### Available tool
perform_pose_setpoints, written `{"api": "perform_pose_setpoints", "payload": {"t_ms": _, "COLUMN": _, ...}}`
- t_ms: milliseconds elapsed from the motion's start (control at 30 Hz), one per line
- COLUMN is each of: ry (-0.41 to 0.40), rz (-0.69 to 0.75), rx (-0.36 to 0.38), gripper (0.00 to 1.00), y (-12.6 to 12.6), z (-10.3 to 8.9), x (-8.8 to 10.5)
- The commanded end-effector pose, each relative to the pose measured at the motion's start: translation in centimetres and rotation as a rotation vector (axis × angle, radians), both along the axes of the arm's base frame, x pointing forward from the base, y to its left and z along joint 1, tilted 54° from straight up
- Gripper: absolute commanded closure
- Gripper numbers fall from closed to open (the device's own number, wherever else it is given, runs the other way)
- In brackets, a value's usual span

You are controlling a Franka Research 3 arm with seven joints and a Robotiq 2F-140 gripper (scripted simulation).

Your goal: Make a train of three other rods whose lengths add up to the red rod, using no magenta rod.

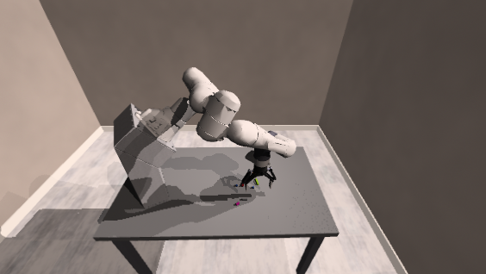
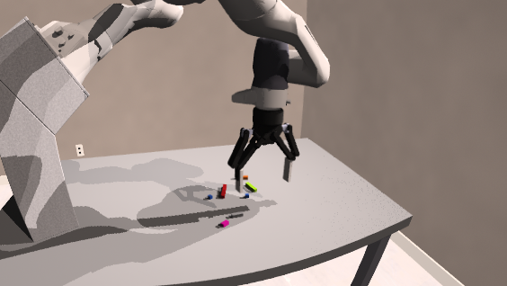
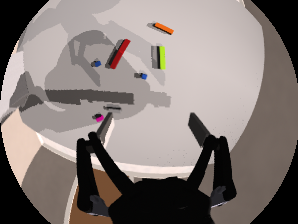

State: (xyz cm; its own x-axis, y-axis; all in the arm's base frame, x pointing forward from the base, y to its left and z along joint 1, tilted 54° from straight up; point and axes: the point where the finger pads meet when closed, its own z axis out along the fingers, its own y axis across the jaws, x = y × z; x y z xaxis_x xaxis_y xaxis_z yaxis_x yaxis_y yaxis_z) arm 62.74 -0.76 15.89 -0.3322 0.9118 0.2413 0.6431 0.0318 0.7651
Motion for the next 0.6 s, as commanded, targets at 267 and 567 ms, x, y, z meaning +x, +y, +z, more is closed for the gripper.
{"api": "perform_pose_setpoints", "payload": {"t_ms": 267, "ry": -0.141, "rz": 0.205, "rx": -0.237, "gripper": 0.0, "y": 1.6, "z": 0.6, "x": 0.1}}
{"api": "perform_pose_setpoints", "payload": {"t_ms": 567, "ry": -0.211, "rz": 0.308, "rx": -0.363, "gripper": 0.0, "y": 2.6, "z": 1.0, "x": 0.0}}
